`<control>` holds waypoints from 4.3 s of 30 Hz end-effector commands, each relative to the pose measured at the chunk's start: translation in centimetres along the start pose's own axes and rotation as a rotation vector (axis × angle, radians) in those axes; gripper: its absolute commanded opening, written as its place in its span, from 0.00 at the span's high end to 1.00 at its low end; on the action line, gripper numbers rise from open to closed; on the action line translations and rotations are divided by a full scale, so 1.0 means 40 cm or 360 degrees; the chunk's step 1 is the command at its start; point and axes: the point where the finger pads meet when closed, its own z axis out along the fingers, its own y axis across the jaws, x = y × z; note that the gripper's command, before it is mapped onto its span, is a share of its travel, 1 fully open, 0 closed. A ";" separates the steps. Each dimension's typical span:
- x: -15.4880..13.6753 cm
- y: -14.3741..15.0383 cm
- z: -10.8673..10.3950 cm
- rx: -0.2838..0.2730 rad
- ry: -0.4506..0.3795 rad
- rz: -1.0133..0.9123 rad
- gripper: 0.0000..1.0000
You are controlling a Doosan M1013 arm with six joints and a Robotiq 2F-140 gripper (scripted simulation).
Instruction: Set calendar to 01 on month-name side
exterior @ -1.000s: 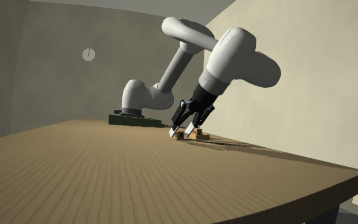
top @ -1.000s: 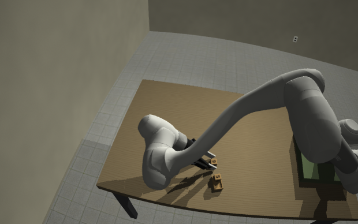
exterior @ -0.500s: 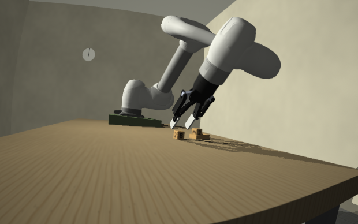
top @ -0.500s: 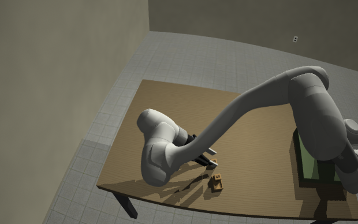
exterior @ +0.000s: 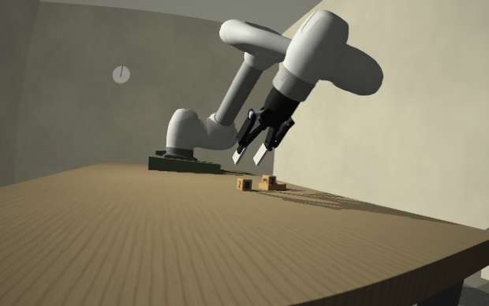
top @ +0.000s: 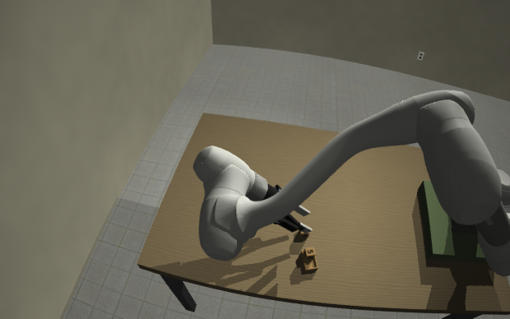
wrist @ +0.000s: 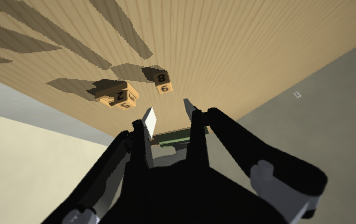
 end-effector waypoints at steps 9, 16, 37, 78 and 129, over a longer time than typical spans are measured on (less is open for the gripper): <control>-0.005 0.000 0.000 0.0000 0.0137 -0.0001 0.53; -0.010 0.000 -0.001 0.0000 0.0380 -0.0001 0.53; -0.036 0.000 0.006 0.0000 0.0834 0.0000 0.53; -0.050 0.000 0.016 0.0032 0.1250 0.0076 0.00; -0.062 0.000 0.003 0.1165 0.0854 0.2810 0.00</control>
